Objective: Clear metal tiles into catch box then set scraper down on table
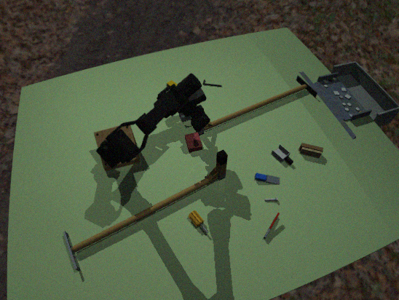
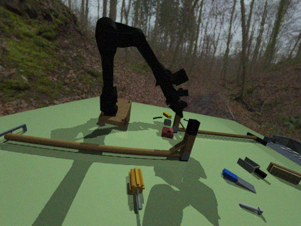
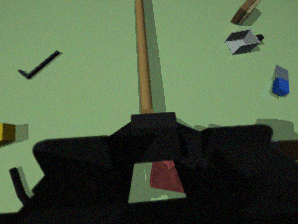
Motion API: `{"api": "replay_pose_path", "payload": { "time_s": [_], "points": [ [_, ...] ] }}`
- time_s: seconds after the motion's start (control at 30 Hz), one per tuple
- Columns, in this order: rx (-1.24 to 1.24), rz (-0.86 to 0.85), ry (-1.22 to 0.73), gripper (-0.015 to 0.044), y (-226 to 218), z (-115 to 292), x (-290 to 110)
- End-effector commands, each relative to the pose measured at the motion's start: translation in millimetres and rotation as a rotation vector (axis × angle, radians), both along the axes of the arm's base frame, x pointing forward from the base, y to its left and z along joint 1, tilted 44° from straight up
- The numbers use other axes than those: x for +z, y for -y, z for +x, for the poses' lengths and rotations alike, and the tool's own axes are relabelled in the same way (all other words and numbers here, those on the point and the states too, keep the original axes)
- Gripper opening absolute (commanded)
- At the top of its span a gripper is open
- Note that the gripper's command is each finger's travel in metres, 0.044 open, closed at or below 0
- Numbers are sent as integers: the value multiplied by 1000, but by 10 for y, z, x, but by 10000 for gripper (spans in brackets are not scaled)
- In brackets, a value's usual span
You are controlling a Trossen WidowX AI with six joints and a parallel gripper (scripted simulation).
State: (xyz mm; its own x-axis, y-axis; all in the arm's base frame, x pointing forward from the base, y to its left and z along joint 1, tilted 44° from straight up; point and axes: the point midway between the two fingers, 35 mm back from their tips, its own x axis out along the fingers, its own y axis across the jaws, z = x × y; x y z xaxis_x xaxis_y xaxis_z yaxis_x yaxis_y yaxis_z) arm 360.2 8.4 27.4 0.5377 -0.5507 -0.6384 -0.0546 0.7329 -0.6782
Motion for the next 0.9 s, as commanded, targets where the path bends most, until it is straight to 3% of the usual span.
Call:
{"api": "replay_pose_path", "payload": {
  "time_s": [0.0, 0.87],
  "points": [
    [-4, 0, 7, 0, 16, 8, 33],
    [-49, -5, 49, 0, 250, 19, 262]
  ]
}}
